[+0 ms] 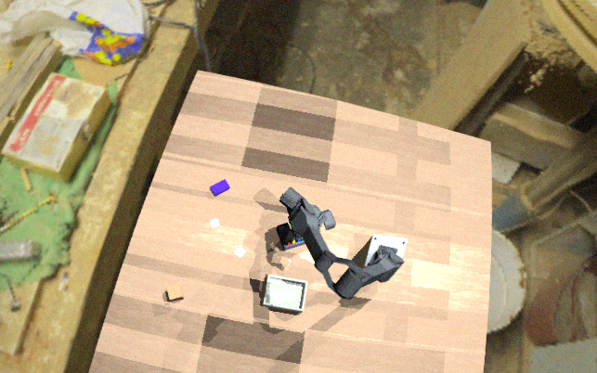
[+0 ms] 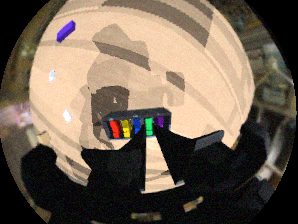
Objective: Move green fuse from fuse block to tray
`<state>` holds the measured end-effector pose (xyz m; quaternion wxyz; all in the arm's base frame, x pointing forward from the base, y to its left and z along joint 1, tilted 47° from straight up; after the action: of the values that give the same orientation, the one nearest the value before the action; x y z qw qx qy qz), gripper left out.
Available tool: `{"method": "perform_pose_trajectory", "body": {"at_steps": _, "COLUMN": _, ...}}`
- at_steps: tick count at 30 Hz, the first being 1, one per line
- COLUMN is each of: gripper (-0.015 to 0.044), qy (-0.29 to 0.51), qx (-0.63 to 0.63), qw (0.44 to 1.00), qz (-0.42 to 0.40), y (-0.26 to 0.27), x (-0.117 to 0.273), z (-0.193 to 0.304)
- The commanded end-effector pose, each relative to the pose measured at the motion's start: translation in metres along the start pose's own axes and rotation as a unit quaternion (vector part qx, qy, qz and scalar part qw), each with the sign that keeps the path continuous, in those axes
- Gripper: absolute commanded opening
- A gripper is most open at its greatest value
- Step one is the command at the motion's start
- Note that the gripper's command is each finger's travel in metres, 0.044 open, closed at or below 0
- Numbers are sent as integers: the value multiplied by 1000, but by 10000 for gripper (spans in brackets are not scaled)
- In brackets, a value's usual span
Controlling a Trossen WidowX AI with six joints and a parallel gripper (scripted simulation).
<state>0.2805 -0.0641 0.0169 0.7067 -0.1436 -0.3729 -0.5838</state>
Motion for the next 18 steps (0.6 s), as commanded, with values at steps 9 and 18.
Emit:
{"method": "perform_pose_trajectory", "body": {"at_steps": 9, "gripper": 67, "qy": 2, "qx": -2, "qw": 1000, "qz": -1, "y": 0, "x": -9, "z": 0}}
{"method": "perform_pose_trajectory", "body": {"at_steps": 18, "gripper": 27, "qy": 0, "qx": 0, "qw": 1000, "qz": 0, "y": 0, "x": -8, "z": 0}}
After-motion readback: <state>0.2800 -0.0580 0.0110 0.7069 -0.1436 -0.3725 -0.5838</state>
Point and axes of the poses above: the point midway between the two fingers, 35 mm back from their tips, its own x axis back along the fingers, its own y axis across the jaws, z = x × y, the point moved 10 cm from there along x, back along the fingers, and after that the axes turned 11 degrees about -x, right-handed, at the moved point
